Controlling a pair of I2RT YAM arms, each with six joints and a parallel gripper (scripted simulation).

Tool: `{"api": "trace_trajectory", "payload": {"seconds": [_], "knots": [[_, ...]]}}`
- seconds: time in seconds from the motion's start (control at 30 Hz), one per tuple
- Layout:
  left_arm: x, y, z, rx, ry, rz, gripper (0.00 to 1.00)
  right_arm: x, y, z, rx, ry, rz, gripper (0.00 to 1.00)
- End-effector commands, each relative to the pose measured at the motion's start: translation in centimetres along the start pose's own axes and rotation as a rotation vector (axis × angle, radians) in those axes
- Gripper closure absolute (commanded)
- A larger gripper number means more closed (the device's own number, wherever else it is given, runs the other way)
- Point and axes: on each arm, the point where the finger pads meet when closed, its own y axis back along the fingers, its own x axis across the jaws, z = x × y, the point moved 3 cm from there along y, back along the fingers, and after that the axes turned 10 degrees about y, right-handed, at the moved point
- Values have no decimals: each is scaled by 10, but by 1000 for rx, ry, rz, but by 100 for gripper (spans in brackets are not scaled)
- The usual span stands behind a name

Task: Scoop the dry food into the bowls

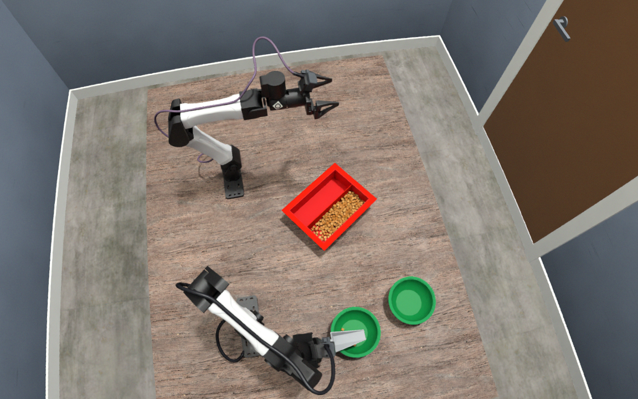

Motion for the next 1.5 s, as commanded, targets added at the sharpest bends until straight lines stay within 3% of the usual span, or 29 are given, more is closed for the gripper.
{"api": "trace_trajectory", "payload": {"seconds": [0.0, 0.17, 0.7, 1.47], "knots": [[-2, 3, 10, -25, 1, -4, 0, -5, 5, 21, -43, 36, -10, 100], [-2, 3, 10, -25, 1, -4, 0, 0, 2, 19, 13, 16, 1, 100], [-2, 3, 10, -25, 1, -4, 0, 51, -20, 63, 199, 76, 96, 100], [-2, 3, 10, -25, 1, -4, 0, 168, -42, 111, 382, 284, 145, 100]]}}
